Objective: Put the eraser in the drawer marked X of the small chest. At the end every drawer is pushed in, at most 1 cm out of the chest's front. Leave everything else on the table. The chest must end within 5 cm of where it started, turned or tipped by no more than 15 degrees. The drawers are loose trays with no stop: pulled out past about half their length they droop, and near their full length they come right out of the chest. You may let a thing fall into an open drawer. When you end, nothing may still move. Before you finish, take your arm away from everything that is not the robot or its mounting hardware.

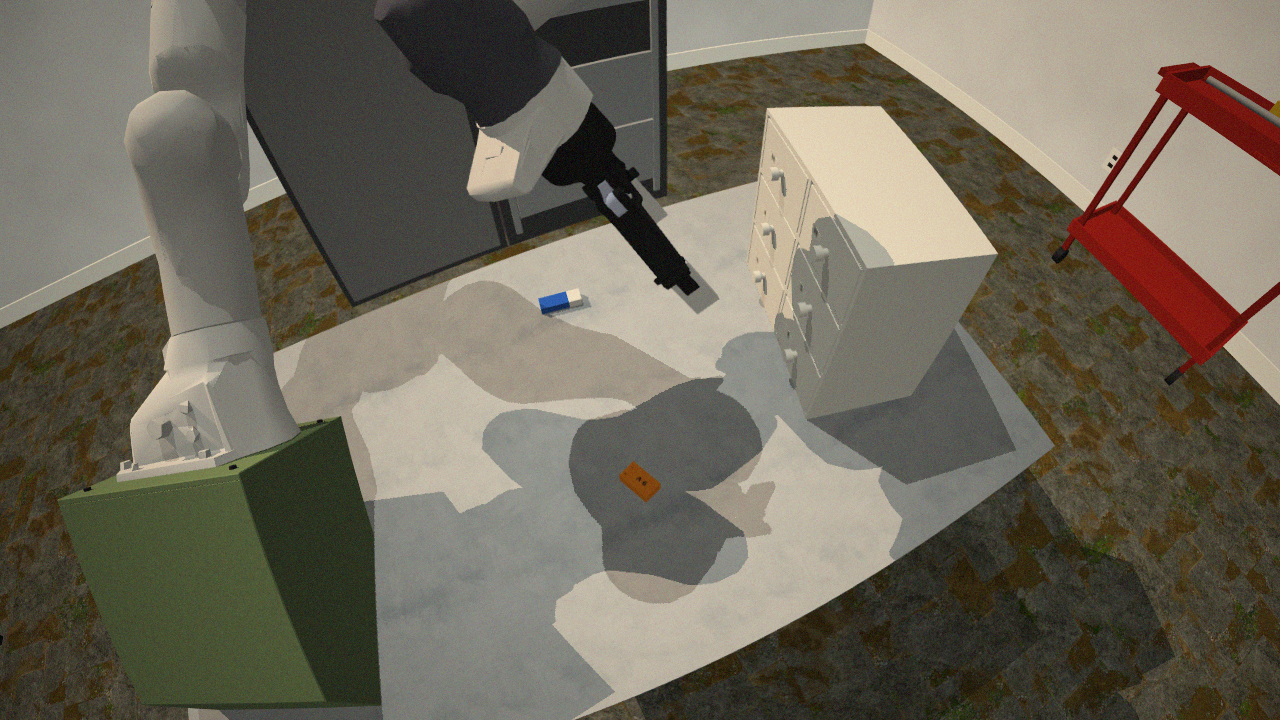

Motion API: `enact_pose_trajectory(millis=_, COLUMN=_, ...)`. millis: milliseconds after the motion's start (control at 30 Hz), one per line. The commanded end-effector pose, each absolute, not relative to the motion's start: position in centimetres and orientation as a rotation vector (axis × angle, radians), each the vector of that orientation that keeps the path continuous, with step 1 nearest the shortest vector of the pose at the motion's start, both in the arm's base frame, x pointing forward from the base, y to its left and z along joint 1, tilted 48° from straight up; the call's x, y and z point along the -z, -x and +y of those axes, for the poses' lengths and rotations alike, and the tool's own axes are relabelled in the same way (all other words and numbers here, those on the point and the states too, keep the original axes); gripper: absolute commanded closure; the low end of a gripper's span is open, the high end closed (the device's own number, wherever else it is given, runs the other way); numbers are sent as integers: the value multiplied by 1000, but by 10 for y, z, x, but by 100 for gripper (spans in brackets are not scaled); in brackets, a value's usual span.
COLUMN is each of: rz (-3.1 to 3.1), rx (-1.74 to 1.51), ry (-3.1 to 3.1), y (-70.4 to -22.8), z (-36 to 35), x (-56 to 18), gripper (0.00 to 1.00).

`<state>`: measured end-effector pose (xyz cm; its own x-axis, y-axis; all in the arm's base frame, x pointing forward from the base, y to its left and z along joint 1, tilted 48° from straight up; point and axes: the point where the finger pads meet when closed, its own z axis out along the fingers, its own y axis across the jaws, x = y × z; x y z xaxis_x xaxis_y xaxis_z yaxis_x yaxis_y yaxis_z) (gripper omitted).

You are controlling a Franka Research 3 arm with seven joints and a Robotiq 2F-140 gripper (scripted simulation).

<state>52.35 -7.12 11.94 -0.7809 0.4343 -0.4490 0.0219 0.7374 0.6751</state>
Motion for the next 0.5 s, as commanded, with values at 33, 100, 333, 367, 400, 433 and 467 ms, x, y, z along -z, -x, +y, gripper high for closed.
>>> enact_pose_trajectory(millis=33, rz=2538, rx=-1107, ry=-437, y=-502, z=-72, x=-127, gripper=0)
enact_pose_trajectory(millis=100, rz=2584, rx=-1126, ry=-399, y=-495, z=-75, x=-132, gripper=0)
enact_pose_trajectory(millis=333, rz=2699, rx=-1200, ry=-347, y=-481, z=-81, x=-140, gripper=0)
enact_pose_trajectory(millis=367, rz=2714, rx=-1209, ry=-337, y=-479, z=-82, x=-141, gripper=0)
enact_pose_trajectory(millis=400, rz=2727, rx=-1216, ry=-329, y=-478, z=-83, x=-142, gripper=0)
enact_pose_trajectory(millis=433, rz=2740, rx=-1223, ry=-322, y=-476, z=-84, x=-143, gripper=0)
enact_pose_trajectory(millis=467, rz=2750, rx=-1229, ry=-316, y=-475, z=-85, x=-144, gripper=0)
